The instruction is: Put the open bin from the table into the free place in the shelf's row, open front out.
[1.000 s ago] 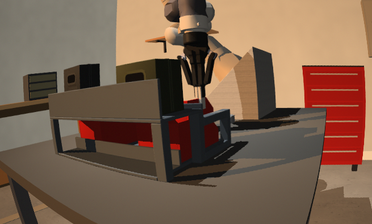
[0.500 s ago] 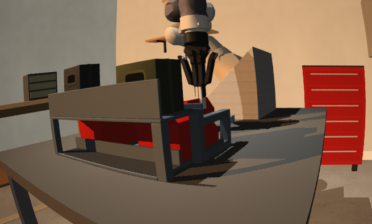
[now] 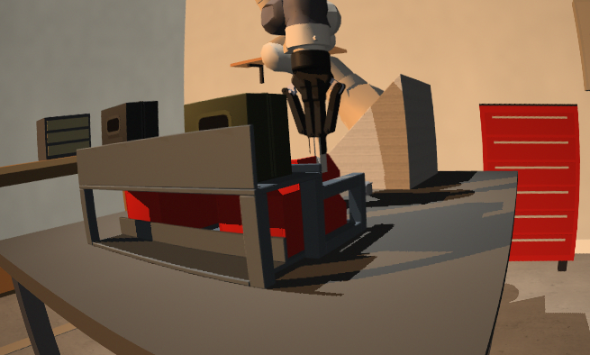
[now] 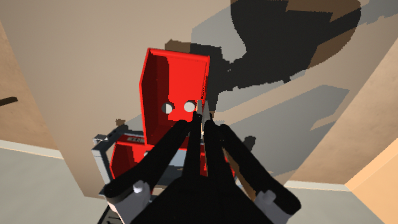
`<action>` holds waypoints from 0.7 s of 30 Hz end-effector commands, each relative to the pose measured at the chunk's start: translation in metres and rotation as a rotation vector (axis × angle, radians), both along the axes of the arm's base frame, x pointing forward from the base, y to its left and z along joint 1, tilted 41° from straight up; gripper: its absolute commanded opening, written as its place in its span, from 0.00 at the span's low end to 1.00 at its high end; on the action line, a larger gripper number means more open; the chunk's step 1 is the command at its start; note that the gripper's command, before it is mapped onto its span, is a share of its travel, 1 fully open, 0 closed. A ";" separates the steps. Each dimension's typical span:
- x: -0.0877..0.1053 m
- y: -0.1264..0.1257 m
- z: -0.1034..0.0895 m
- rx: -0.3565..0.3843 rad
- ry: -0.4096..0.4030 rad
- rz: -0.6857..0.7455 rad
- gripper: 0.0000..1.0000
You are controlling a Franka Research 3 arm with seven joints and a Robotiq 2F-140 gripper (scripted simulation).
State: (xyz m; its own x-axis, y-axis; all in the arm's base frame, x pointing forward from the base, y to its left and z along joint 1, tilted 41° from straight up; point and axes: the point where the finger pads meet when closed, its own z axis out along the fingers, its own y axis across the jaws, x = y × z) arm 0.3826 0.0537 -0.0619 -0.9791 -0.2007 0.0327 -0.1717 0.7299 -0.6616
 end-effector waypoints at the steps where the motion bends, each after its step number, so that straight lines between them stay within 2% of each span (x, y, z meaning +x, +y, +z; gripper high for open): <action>1: 0.002 0.004 0.000 0.006 -0.009 -0.002 0.00; 13: 0.004 0.004 0.000 0.006 -0.009 -0.002 0.00; 21: 0.018 0.008 0.000 0.006 -0.009 -0.002 0.00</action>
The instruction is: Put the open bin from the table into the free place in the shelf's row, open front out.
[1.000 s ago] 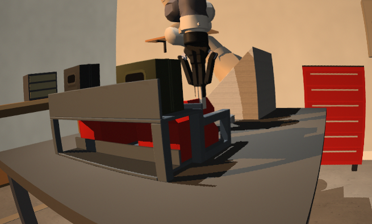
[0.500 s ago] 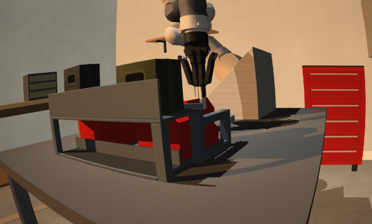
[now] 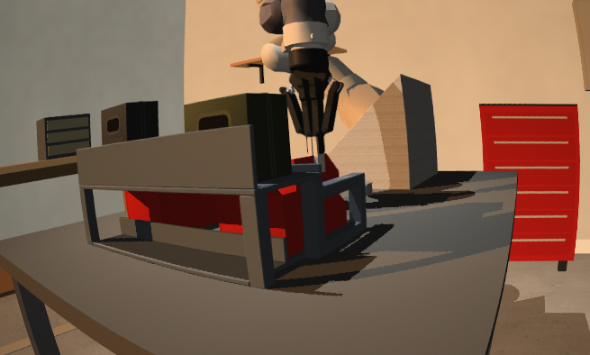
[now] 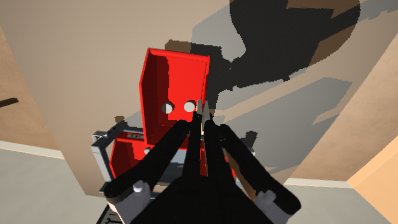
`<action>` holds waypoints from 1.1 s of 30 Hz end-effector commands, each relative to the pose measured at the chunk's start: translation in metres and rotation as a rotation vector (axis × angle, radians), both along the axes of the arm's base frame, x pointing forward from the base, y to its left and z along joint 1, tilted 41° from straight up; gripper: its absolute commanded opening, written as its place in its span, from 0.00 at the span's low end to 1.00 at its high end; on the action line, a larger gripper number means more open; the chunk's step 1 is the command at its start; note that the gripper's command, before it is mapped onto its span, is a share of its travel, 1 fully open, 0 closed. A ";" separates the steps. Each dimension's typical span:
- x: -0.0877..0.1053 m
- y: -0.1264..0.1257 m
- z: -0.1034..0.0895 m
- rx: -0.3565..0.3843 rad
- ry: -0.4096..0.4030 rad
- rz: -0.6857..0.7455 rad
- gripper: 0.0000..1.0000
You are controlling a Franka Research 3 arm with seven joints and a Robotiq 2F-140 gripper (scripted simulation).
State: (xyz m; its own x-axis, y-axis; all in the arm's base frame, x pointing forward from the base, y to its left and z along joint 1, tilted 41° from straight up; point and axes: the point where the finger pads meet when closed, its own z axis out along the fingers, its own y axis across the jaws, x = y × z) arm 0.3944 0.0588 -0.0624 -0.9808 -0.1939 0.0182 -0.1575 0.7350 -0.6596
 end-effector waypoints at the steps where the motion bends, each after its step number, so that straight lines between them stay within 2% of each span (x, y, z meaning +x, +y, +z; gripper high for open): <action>1: 0.009 0.003 0.000 0.000 0.005 0.005 0.00; 6: 0.021 0.006 0.000 0.000 0.005 0.005 0.00; 14: 0.031 0.008 0.000 0.000 0.005 0.005 0.00; 33: 0.032 0.009 0.000 0.000 0.005 0.005 0.00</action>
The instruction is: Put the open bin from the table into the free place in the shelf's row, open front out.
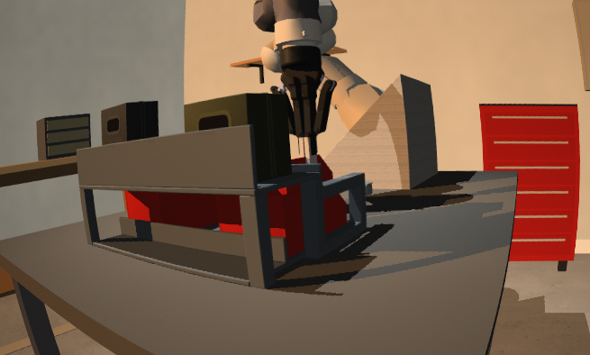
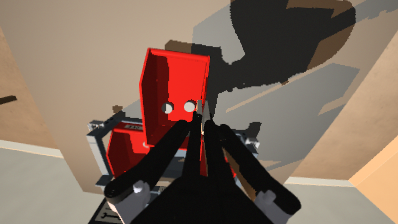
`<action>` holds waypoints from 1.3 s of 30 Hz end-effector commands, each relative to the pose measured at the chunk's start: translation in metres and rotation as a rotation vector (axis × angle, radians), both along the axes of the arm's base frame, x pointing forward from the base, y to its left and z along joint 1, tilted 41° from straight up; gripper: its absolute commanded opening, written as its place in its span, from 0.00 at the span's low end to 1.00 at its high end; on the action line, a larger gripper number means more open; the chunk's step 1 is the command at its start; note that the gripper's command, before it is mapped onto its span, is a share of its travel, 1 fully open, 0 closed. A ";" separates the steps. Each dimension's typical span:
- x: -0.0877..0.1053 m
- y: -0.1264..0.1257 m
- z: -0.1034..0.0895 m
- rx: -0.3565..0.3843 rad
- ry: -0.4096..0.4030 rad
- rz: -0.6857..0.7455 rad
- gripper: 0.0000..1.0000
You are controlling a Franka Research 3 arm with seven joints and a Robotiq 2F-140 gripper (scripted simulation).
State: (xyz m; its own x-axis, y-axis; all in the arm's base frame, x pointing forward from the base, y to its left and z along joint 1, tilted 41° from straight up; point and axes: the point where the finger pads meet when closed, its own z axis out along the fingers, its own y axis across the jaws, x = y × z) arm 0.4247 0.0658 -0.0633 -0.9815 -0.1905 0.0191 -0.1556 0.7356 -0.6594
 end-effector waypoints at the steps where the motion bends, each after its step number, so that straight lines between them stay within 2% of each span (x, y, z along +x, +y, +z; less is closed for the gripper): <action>1: 0.002 0.002 0.001 0.000 0.004 0.009 0.00; 27: 0.002 0.002 0.001 -0.001 0.006 0.006 0.00; 39: 0.005 0.004 0.003 -0.011 0.057 -0.039 0.00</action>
